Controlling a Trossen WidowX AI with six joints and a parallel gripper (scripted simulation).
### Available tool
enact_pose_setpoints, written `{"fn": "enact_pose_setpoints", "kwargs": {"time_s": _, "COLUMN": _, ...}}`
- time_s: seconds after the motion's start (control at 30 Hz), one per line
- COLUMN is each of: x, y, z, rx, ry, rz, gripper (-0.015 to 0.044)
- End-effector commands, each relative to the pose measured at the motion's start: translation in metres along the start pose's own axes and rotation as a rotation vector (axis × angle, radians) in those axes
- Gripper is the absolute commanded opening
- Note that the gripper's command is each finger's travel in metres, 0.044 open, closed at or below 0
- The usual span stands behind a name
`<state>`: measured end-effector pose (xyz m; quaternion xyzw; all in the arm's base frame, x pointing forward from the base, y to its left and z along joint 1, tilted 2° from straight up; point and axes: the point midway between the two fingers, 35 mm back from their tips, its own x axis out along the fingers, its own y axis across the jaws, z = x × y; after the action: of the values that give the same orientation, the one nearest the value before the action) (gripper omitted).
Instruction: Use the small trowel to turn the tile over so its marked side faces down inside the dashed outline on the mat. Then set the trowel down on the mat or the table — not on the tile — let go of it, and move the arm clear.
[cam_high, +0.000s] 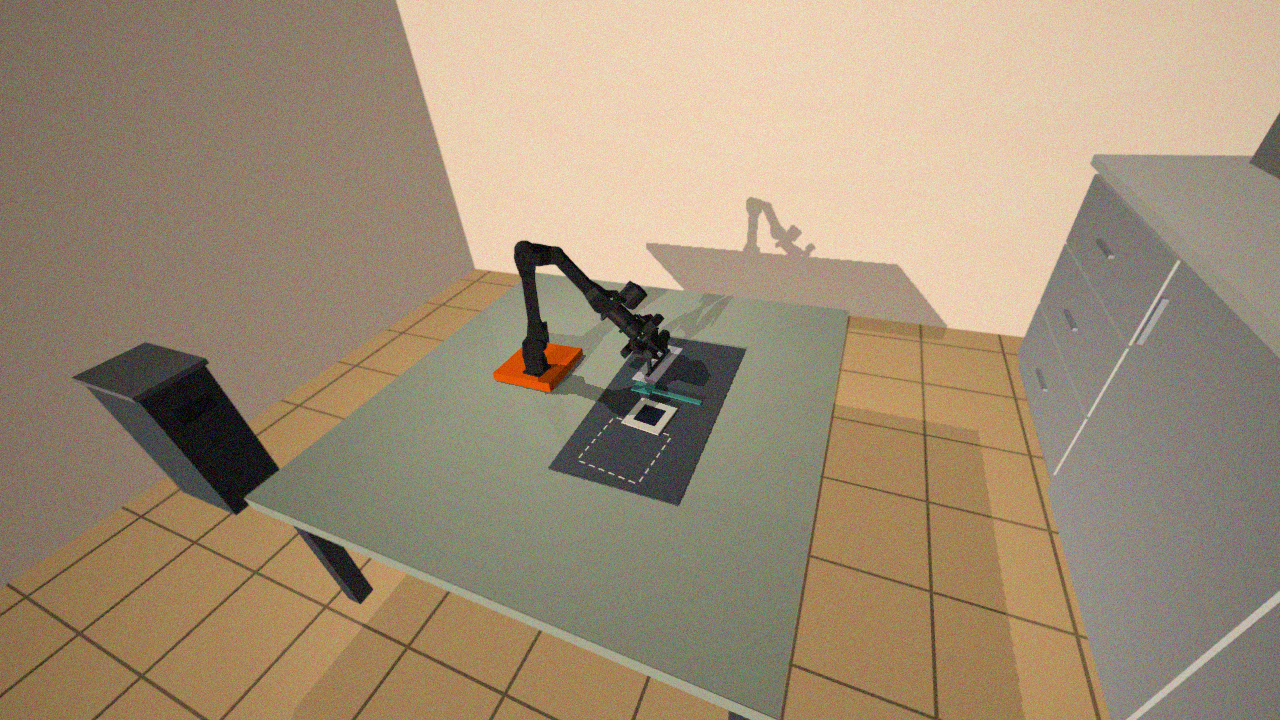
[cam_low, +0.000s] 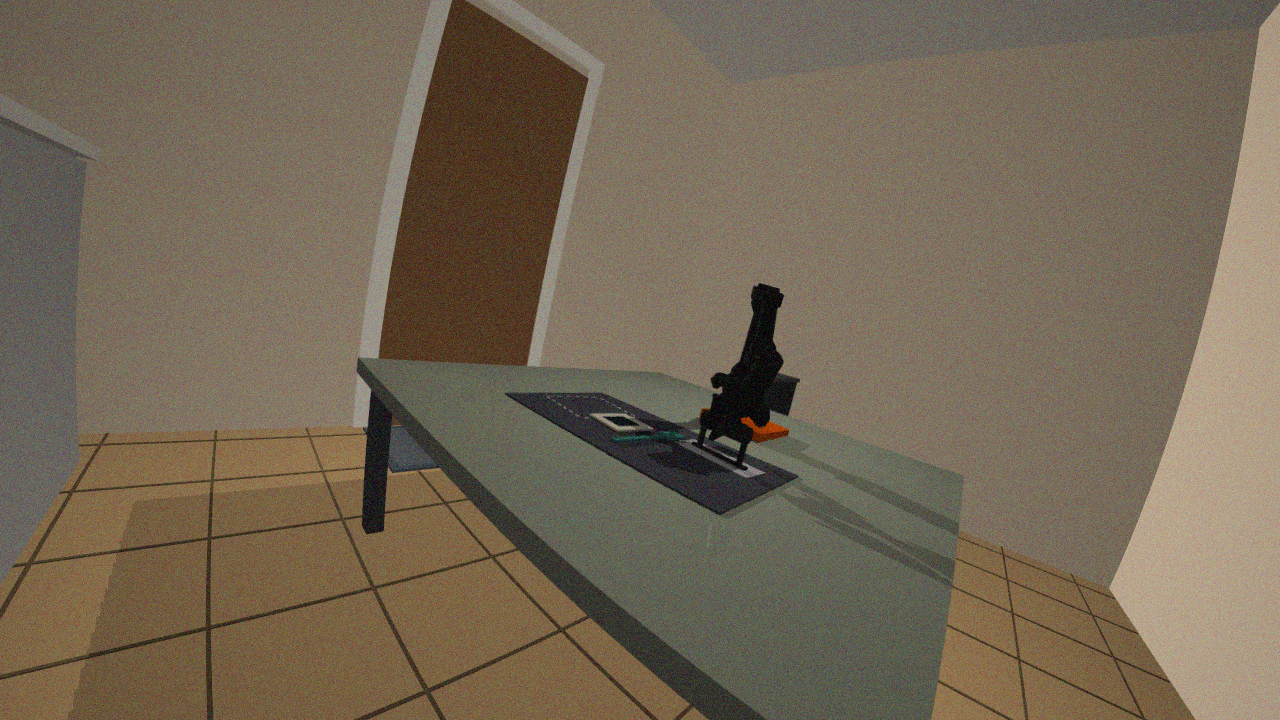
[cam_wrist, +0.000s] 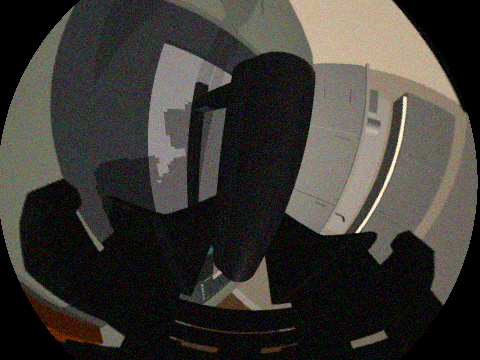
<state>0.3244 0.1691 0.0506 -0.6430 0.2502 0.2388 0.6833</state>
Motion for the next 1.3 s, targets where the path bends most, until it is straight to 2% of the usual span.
{"fn": "enact_pose_setpoints", "kwargs": {"time_s": 0.0, "x": 0.000, "y": 0.000, "z": 0.001, "rx": -0.001, "ry": -0.004, "rz": 0.000, "gripper": 0.0009}}
{"fn": "enact_pose_setpoints", "kwargs": {"time_s": 0.43, "x": -0.038, "y": -0.046, "z": 0.000, "rx": 0.000, "ry": 0.000, "rz": -0.001, "gripper": 0.0000}}
{"fn": "enact_pose_setpoints", "kwargs": {"time_s": 0.6, "x": -0.038, "y": -0.047, "z": 0.000, "rx": 0.001, "ry": 0.000, "rz": 0.000, "gripper": 0.0000}}
{"fn": "enact_pose_setpoints", "kwargs": {"time_s": 1.27, "x": 0.031, "y": -0.094, "z": -0.052, "rx": 0.080, "ry": -0.037, "rz": -0.002, "gripper": 0.0000}}
